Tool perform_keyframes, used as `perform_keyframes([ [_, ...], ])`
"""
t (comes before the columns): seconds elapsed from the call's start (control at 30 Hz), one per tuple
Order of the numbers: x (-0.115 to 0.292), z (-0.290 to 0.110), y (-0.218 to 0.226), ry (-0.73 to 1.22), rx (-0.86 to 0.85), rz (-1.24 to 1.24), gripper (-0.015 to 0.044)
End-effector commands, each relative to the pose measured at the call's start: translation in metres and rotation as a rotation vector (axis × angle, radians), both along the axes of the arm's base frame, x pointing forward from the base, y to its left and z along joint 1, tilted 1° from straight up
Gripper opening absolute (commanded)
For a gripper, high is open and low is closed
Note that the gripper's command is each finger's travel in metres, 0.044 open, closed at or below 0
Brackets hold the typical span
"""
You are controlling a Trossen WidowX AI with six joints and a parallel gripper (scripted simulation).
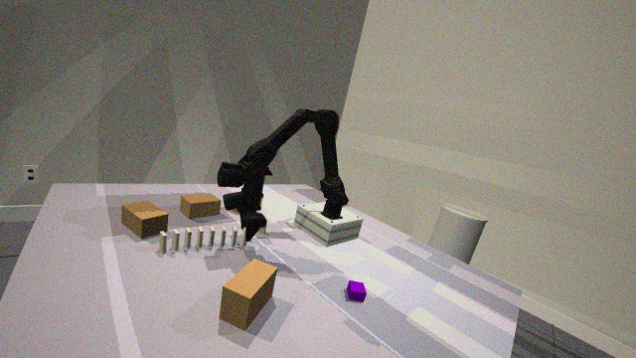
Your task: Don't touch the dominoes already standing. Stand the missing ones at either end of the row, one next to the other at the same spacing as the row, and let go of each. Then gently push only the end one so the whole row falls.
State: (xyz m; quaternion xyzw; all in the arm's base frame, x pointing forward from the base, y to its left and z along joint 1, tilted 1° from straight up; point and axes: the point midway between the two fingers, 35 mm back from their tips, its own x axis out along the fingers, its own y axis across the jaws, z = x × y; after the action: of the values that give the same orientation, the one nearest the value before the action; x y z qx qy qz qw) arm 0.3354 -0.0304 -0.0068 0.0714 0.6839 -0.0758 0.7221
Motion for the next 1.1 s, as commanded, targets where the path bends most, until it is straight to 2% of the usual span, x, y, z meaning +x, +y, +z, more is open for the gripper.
perform_keyframes([
  [0.0,0.0,-0.001,0.0,-0.001,0.001,-0.003,0.044],
  [0.1,0.002,0.011,0.0,-0.001,0.001,-0.003,0.044],
  [0.27,0.0,0.099,0.001,-0.001,0.0,-0.001,0.044],
  [0.37,-0.006,0.128,0.001,-0.001,0.0,0.0,0.044],
  [0.63,-0.007,0.127,-0.001,-0.001,0.0,-0.013,0.044],
  [0.93,-0.071,0.056,-0.084,-0.005,0.027,-0.692,0.044],
  [1.07,-0.078,0.05,-0.088,-0.006,0.029,-0.746,0.044],
])
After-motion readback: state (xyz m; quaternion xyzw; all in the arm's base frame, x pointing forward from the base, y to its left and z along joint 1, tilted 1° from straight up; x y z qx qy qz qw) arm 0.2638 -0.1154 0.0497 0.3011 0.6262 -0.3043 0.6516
